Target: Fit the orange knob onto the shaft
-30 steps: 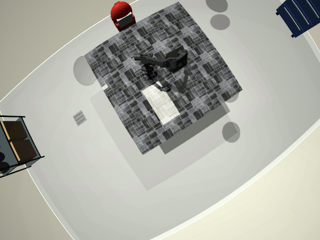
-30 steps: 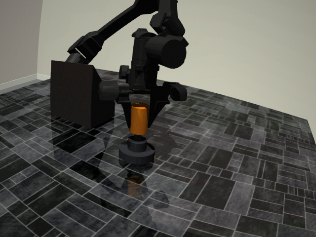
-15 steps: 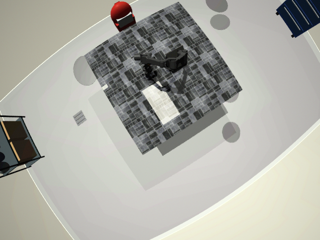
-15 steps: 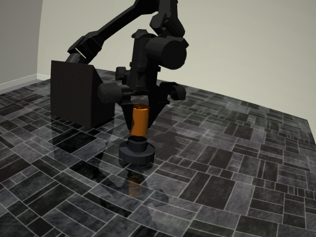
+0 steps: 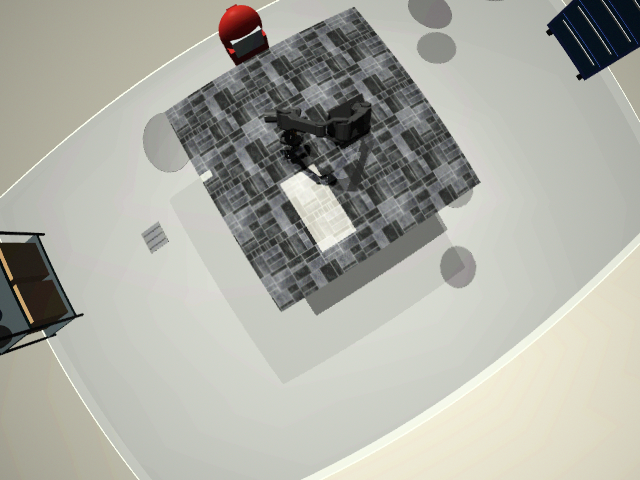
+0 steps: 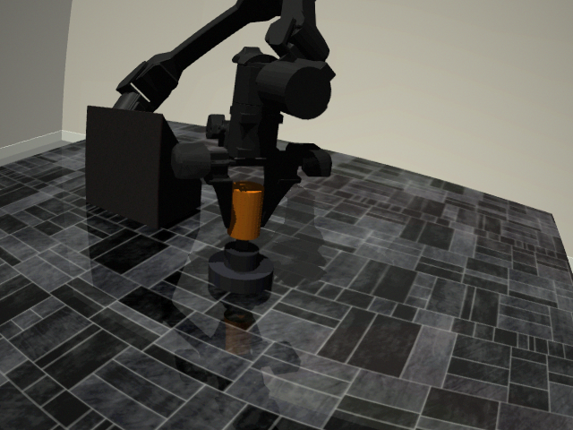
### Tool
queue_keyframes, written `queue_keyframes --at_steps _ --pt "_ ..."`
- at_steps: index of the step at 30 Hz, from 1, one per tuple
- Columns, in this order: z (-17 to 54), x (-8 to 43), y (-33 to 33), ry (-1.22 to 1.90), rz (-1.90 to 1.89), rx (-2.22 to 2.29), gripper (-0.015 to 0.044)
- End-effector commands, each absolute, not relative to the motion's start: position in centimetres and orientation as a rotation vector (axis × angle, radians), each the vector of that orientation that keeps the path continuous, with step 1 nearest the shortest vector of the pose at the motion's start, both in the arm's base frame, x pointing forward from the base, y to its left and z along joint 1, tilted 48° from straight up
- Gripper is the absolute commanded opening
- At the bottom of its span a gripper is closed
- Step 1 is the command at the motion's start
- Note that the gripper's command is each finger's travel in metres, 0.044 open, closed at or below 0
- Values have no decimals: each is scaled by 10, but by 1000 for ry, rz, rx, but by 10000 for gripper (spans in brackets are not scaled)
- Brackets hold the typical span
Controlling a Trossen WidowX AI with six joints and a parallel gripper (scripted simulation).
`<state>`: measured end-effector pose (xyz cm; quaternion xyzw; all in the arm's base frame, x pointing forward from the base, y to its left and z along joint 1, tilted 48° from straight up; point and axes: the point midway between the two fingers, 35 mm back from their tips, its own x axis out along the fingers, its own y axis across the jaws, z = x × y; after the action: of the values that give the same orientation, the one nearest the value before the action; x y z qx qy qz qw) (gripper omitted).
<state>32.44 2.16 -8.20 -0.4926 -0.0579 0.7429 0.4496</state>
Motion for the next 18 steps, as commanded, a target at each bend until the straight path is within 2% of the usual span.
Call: queue_keyframes --at_steps 1,18 --pt "-82 326 19 -1 1807 -1114 0" --pt "-83 324 20 901 1421 -284 0"
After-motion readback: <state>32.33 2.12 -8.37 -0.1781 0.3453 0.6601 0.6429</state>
